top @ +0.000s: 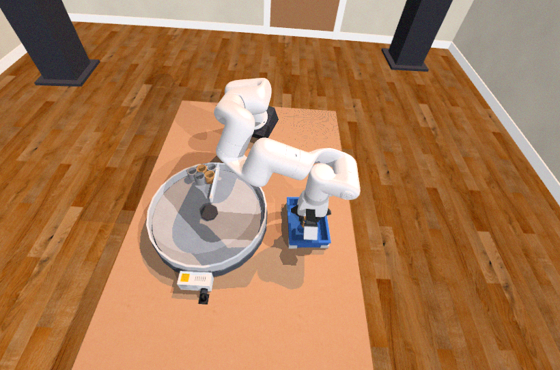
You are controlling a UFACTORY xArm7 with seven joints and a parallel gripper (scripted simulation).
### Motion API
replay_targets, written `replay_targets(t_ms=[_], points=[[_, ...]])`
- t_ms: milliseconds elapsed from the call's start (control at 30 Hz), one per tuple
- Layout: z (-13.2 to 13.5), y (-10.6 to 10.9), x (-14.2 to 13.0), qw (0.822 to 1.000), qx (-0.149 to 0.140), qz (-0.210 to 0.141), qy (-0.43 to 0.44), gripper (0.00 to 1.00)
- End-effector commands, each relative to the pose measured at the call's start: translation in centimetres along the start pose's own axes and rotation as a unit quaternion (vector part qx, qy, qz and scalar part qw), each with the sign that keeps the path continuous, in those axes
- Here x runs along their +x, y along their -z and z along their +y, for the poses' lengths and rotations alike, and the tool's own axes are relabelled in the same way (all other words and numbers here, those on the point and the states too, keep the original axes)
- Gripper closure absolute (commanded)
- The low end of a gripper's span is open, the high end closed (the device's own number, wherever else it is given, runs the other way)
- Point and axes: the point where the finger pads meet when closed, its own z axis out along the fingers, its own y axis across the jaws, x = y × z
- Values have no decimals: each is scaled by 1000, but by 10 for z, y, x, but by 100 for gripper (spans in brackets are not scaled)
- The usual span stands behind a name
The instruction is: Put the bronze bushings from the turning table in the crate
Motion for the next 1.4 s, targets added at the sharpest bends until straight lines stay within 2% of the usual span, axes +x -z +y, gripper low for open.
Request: replay_targets(t_ms=[0,433,700,1367], points=[[0,15,0,1000,1,0,0,52],[0,60,0,1000,1,0,0,52],[0,68,0,1000,1,0,0,52],[0,68,0,1000,1,0,0,52]])
